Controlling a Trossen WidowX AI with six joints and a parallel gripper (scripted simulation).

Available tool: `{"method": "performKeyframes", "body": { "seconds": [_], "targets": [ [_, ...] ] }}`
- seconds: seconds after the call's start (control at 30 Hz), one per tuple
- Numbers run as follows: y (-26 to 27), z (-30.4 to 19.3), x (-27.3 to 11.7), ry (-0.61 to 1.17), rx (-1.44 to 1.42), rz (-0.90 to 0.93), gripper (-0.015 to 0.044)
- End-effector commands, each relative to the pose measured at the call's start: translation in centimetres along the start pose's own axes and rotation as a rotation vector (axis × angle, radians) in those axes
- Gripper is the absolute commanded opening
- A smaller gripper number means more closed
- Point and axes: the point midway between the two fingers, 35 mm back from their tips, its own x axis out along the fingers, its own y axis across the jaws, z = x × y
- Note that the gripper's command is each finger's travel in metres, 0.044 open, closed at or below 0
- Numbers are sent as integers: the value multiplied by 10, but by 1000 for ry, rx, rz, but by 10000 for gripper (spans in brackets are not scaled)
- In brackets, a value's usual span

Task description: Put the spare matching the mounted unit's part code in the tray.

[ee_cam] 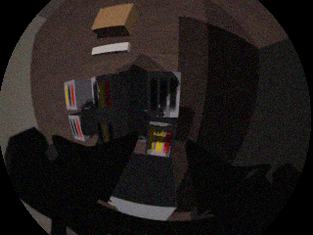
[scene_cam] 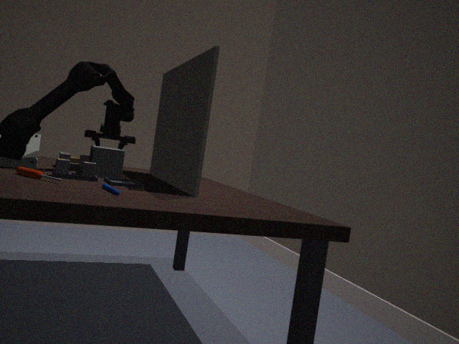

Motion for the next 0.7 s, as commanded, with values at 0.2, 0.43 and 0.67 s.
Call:
{"method": "performKeyframes", "body": {
  "seconds": [0.2,0.43,0.67],
  "targets": [
    [1,-2,19,5,-3,1,300],
    [2,-3,30,6,-3,1,300],
    [2,-3,36,7,-3,1,300]
  ]
}}
